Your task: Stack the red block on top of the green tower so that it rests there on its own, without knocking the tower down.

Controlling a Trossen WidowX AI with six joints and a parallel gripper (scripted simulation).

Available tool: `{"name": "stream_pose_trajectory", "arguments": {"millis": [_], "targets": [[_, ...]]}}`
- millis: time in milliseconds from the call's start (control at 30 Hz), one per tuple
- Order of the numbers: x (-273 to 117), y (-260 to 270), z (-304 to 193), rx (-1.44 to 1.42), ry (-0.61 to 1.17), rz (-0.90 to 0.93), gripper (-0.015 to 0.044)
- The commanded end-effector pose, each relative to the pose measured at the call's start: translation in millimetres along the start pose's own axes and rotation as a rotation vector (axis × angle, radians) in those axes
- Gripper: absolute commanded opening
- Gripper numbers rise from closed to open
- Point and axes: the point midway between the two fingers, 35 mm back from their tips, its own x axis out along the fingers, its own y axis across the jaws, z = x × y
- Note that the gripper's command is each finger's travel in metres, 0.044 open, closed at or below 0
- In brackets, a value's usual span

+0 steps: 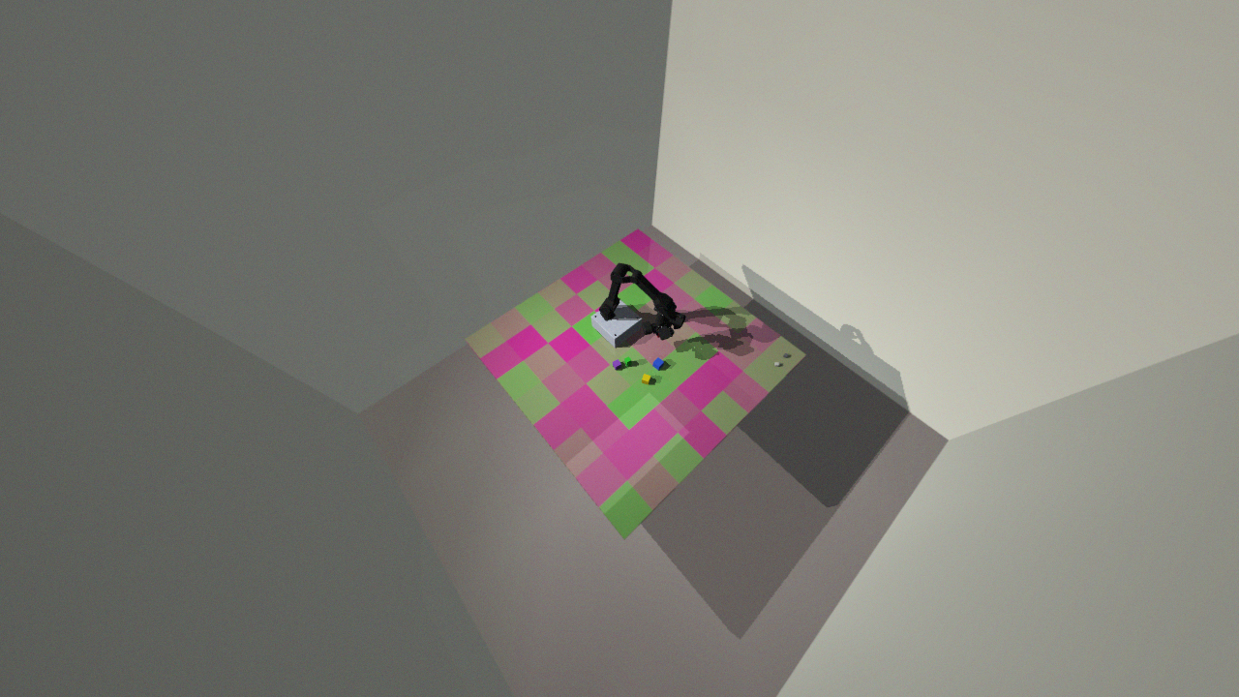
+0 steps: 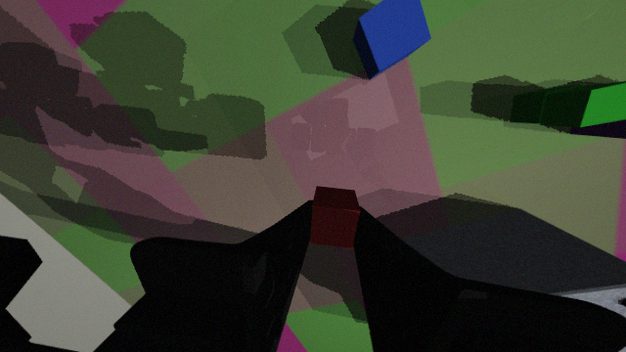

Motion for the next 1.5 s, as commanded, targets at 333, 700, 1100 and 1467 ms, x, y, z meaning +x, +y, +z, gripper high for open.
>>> {"name": "stream_pose_trajectory", "arguments": {"millis": [333, 700, 1100, 1467], "targets": [[-18, -9, 9, 0.002, 0.001, 0.009, 0.0], [-20, -57, 39, 0.008, -0.002, 0.012, 0.0], [-19, -114, 61, 0.003, -0.007, 0.001, 0.0], [-18, -168, 72, -0.002, -0.008, -0.009, 0.0]]}}
